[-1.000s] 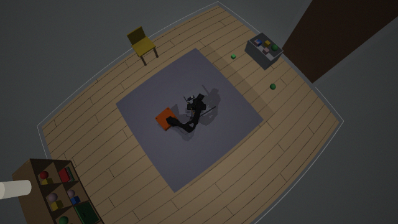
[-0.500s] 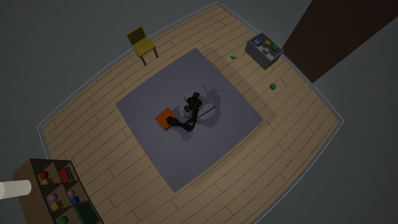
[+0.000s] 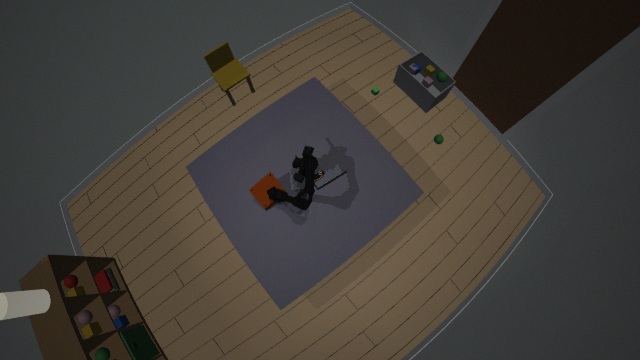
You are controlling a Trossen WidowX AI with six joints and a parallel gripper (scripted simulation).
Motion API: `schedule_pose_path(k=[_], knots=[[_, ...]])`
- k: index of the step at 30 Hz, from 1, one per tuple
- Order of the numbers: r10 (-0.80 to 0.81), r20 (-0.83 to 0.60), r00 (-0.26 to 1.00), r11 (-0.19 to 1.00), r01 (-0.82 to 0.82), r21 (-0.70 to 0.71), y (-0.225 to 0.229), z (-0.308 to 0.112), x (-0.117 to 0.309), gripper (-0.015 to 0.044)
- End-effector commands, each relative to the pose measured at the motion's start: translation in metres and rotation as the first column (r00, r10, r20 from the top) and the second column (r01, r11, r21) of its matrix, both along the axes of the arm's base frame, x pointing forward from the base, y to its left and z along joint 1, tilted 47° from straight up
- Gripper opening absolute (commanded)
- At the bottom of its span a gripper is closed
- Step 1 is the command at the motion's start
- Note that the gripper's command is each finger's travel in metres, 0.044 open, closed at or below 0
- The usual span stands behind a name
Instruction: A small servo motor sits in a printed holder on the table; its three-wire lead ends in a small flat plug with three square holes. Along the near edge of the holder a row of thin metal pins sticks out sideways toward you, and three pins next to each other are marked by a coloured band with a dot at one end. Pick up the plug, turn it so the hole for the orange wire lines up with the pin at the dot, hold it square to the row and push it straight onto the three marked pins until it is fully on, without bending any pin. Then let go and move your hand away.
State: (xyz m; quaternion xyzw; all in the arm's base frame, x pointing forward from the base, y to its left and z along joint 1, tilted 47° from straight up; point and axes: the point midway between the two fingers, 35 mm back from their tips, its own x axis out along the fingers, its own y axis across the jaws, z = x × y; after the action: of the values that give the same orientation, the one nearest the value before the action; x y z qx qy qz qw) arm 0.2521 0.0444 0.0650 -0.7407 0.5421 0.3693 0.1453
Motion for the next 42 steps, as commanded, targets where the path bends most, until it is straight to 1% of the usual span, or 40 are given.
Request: schedule_pose_path(k=[1, 7, 14, 21, 28, 30, 42], knots=[[0.097, -0.106, 0.99, 0.995, -0.099, -0.012, 0.004, -0.007, -0.008, 0.0], [0.231, -0.25, 0.94, 0.97, -0.243, -0.017, 0.009, -0.015, -0.018, 0.0], [0.368, -0.41, 0.834, 0.915, -0.403, 0.002, 0.014, -0.024, -0.031, 0.0], [0.476, -0.554, 0.683, 0.837, -0.545, 0.048, 0.017, -0.032, -0.043, 0.0], [0.549, -0.674, 0.494, 0.741, -0.661, 0.118, 0.019, -0.039, -0.056, 0.0], [0.558, -0.694, 0.456, 0.721, -0.68, 0.133, 0.019, -0.04, -0.059, 0.0], [0.558, -0.696, 0.452, 0.719, -0.682, 0.134, -0.009, -0.068, -0.054, 0.0]])
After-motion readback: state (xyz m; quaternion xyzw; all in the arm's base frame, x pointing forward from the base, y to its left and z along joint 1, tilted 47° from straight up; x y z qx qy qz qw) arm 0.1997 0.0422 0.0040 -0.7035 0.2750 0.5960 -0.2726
